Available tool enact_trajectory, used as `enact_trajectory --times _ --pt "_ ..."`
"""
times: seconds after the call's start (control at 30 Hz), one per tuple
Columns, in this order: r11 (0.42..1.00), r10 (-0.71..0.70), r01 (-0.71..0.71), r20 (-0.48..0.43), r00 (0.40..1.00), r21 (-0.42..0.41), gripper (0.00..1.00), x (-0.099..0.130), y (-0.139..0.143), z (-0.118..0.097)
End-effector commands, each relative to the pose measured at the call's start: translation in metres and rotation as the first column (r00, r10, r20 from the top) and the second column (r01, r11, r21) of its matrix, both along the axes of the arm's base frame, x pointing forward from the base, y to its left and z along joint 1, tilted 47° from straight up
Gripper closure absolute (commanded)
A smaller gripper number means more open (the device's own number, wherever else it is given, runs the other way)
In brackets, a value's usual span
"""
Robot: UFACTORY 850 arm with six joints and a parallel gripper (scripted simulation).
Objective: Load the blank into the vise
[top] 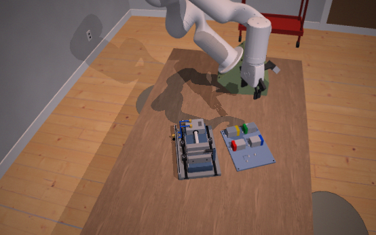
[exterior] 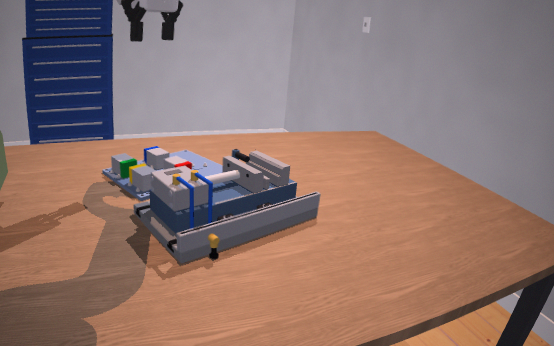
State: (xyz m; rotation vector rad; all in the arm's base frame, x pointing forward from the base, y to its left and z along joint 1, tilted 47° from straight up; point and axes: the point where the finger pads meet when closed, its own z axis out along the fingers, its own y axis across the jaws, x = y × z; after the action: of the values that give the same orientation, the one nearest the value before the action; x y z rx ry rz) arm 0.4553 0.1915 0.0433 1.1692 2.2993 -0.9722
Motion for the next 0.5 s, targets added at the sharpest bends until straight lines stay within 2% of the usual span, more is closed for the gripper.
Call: enact_trajectory --times 0.0,0.3,0.47 --pt "1.0 0.01 -0.01 -0.01 1.0 0.001 0.0 0.0005 0.001 0.0006" --pt "1.0 0.014 -0.014 -0.015 1.0 0.001 0.0 0.0005 0.0011 0.0006" --pt "0.998 -0.066 0.065 0.069 0.995 0.006 0.0 0.0004 0.0015 0.0009"
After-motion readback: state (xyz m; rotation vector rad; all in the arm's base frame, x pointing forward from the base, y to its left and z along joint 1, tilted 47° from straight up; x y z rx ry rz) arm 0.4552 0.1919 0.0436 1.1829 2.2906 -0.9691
